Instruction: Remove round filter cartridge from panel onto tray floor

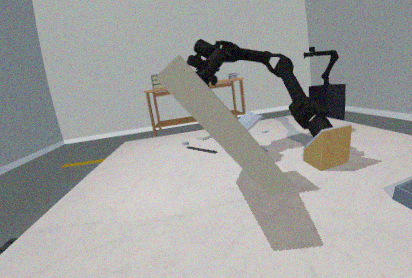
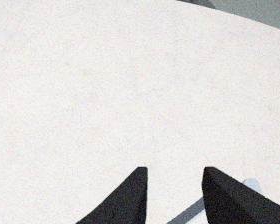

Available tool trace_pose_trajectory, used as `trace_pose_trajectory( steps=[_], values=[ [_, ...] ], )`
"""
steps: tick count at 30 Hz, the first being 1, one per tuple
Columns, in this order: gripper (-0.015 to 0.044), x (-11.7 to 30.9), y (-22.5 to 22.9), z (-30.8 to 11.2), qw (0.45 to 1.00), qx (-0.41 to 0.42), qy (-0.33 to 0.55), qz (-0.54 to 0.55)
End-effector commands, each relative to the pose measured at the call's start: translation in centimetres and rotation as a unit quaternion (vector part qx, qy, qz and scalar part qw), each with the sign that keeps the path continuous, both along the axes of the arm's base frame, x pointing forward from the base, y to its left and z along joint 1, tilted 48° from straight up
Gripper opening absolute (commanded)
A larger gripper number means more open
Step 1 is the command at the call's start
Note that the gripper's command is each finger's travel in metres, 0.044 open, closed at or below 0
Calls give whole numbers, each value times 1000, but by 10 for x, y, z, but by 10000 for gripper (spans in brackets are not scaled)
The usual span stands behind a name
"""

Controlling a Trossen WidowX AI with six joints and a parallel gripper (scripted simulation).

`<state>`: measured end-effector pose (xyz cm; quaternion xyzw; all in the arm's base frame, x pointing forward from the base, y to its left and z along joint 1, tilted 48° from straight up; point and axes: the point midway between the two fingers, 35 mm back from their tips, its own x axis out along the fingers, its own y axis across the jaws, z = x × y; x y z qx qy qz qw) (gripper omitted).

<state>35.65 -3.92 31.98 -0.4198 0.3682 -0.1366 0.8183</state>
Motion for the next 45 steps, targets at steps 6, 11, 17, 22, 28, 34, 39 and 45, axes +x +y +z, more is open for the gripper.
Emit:
trace_pose_trajectory(
  steps=[6, 11, 17, 22, 28, 34, 39, 45],
  values=[
    [117, -14, 102, -51, 966, -154, 114, 173],
    [117, -38, 150, -99, 913, -289, 175, 229],
    [117, -80, 192, -158, 778, -479, 259, 313],
    [117, -81, 193, -160, 773, -484, 261, 315],
    [117, -81, 193, -160, 773, -484, 261, 315],
    [117, -76, 191, -163, 774, -483, 262, 315],
    [117, -71, 188, -166, 774, -482, 263, 316],
    [117, -63, 185, -170, 774, -481, 264, 316]
  ],
)
